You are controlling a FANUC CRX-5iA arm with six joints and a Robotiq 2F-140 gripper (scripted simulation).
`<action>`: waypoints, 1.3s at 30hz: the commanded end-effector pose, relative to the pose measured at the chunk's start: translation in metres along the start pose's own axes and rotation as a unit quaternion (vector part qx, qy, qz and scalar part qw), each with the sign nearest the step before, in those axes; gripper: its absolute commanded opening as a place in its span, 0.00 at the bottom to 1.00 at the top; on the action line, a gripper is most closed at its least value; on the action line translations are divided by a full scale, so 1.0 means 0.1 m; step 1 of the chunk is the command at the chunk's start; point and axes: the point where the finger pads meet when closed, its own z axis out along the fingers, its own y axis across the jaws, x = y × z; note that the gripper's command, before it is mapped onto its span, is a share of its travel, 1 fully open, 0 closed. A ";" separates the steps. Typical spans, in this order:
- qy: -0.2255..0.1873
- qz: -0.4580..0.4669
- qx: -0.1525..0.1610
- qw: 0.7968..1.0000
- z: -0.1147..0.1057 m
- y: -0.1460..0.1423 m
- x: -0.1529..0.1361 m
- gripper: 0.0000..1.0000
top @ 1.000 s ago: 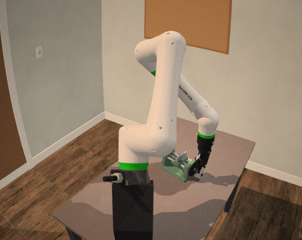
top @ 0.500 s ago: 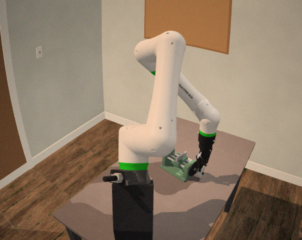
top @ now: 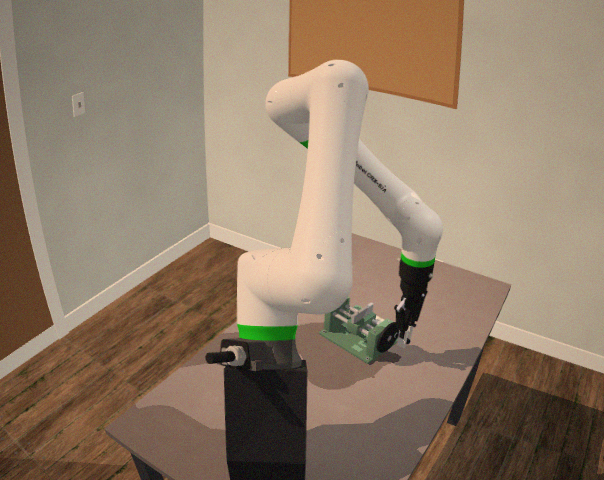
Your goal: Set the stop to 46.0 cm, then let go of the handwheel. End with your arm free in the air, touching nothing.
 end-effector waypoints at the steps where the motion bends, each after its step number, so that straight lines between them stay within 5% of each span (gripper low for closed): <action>1: 0.000 0.000 0.000 1.000 -0.03 -0.01 0.00 0.04; 39: 0.000 0.000 0.000 1.000 -0.42 0.22 0.00 0.04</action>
